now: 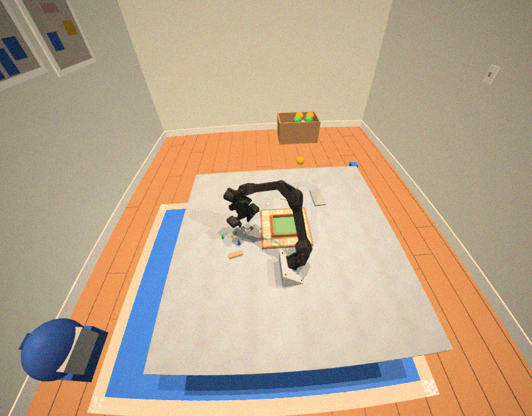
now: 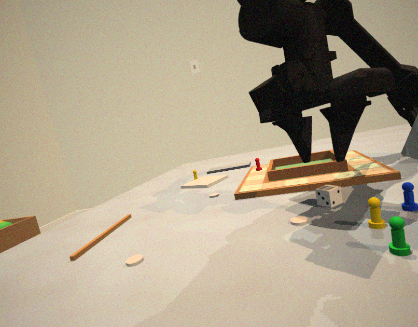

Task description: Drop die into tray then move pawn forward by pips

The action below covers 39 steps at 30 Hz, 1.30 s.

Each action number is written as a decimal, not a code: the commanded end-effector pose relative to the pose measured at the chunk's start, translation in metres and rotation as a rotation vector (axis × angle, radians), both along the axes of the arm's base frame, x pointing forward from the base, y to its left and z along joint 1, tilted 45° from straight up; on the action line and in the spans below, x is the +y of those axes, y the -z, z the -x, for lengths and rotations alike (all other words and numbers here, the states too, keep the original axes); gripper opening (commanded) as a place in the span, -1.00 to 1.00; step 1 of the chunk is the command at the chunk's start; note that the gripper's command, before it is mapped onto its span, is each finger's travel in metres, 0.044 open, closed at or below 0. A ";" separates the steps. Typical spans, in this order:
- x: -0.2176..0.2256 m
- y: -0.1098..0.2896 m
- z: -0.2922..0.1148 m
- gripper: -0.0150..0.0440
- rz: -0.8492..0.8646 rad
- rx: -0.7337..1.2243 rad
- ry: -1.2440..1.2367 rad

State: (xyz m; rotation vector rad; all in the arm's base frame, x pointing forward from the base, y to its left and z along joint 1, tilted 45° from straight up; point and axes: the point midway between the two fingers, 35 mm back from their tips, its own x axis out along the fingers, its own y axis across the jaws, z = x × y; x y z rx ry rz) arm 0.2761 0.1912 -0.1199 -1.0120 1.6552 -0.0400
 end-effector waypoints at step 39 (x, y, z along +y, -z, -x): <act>-0.053 0.034 0.005 0.26 0.087 0.036 -0.004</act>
